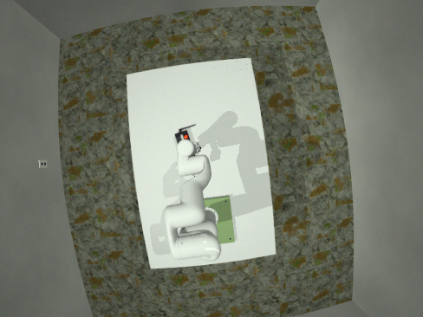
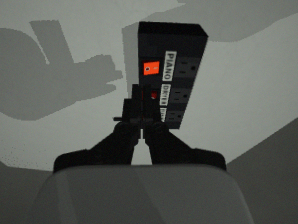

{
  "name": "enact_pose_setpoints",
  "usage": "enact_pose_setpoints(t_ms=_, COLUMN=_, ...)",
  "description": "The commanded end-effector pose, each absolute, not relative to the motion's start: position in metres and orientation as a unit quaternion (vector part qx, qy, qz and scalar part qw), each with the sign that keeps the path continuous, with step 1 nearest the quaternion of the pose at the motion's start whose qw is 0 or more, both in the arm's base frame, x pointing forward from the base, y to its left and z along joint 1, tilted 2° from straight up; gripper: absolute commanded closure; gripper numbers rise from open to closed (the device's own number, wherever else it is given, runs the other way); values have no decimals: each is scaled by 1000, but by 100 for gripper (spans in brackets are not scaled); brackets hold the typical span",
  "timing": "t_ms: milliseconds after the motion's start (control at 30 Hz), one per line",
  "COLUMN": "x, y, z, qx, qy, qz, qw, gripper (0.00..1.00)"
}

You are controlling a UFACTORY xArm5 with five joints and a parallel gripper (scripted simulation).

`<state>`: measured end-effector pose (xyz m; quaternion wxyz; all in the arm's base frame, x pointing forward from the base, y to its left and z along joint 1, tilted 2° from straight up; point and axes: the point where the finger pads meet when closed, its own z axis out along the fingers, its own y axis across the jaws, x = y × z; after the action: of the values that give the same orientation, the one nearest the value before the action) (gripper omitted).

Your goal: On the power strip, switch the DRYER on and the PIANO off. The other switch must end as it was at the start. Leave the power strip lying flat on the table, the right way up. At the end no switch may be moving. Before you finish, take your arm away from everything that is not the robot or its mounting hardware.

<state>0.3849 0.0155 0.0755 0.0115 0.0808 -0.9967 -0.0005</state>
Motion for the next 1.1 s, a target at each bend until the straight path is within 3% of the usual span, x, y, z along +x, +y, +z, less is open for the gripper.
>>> enact_pose_setpoints(t_ms=0, x=386, y=16, z=77, qx=81, qy=-997, qz=0, qw=10, gripper=100)
enact_pose_setpoints(t_ms=1067, x=386, y=15, z=65, qx=81, qy=-997, qz=0, qw=10, gripper=100)
